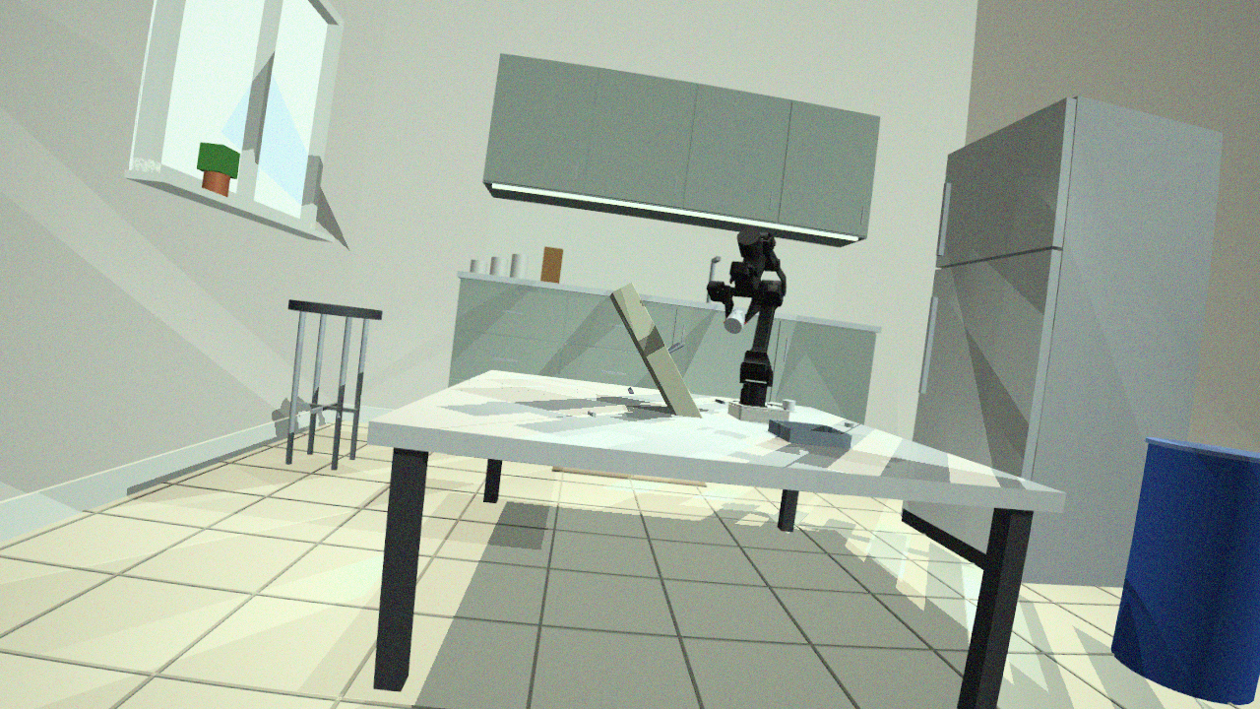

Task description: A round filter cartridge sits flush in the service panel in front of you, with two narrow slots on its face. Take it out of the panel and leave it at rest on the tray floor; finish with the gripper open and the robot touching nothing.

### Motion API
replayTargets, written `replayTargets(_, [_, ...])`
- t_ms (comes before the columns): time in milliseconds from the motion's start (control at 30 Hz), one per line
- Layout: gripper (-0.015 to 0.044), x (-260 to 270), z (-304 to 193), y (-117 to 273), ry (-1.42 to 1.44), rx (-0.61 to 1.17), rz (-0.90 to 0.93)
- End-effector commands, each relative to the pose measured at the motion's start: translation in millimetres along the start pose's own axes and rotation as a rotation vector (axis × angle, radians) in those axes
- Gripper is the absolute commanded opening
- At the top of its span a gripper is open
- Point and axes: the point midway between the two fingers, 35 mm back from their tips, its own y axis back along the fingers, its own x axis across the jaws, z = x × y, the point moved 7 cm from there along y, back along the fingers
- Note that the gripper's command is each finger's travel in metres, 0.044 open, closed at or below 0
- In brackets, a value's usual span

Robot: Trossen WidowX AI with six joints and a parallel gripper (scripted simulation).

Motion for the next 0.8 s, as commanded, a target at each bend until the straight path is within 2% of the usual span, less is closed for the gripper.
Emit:
replayTargets(0, [0.0000, 17, 1, -4, 0.105, -0.002, 0.057])
replayTargets(267, [0.0000, 26, 0, -7, 0.156, -0.004, 0.085])
replayTargets(767, [0.0000, 90, -36, -54, 0.386, -0.005, 0.227])
